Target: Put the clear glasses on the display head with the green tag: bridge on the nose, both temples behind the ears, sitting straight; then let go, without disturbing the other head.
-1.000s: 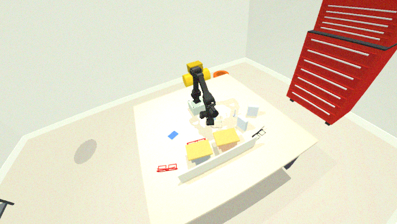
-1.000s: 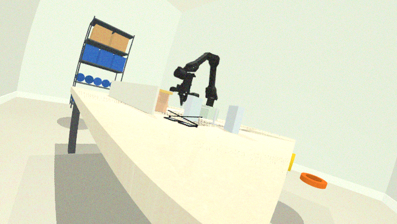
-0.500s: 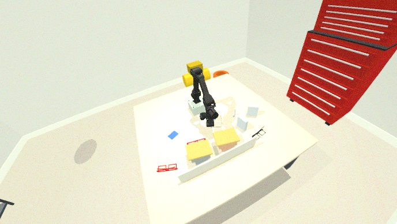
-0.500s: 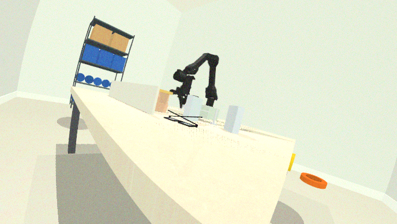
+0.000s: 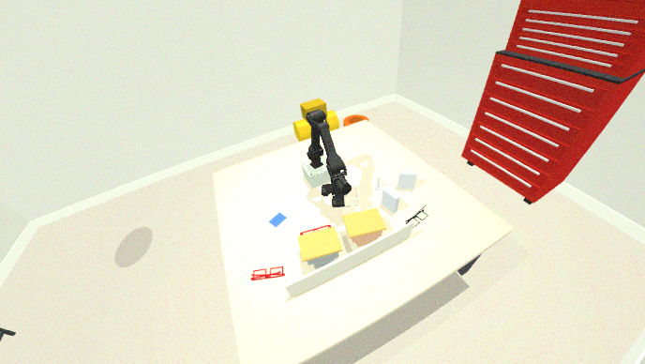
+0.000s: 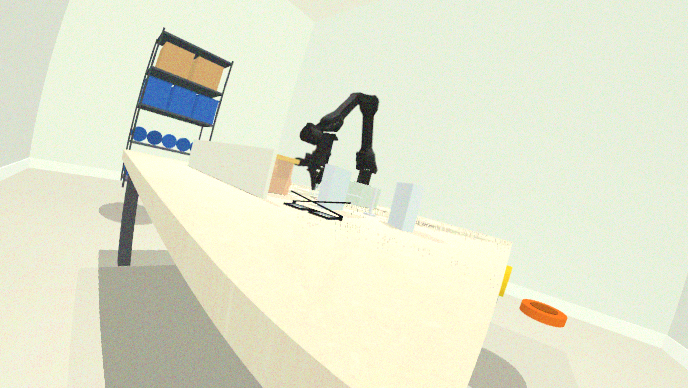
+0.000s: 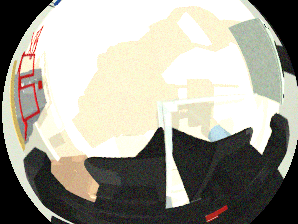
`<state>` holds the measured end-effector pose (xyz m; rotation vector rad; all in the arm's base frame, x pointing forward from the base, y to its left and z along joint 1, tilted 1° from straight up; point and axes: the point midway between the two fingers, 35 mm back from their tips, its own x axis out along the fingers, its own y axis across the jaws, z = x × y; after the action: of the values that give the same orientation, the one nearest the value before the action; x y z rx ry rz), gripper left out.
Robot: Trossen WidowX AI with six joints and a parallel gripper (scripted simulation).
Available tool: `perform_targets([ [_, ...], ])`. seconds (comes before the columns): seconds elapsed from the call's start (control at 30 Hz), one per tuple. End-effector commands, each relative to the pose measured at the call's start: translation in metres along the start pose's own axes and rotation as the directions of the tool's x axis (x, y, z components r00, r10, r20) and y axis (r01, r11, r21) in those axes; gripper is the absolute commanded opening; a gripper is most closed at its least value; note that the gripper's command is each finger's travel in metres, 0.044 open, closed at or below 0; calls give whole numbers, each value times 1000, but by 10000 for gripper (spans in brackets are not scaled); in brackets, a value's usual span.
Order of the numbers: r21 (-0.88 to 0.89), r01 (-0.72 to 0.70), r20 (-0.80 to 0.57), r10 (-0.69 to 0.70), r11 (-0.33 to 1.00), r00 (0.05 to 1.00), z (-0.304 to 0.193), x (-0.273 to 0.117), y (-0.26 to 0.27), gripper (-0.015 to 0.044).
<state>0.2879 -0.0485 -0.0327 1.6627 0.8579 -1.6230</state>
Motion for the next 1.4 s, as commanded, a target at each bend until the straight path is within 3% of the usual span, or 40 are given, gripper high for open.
perform_targets([
  [0.0, 0, -1, 1, 1, 1000, 1000, 0, 0, 0, 79],
  [0.07, 0, -1, 1, 1, 1000, 1000, 0, 0, 0, 107],
  [1.17, 4, 4, 5, -4, 1000, 1000, 1, -8, -13, 107],
  [1.37, 4, 3, 5, -3, 1000, 1000, 0, -49, -2, 107],
])
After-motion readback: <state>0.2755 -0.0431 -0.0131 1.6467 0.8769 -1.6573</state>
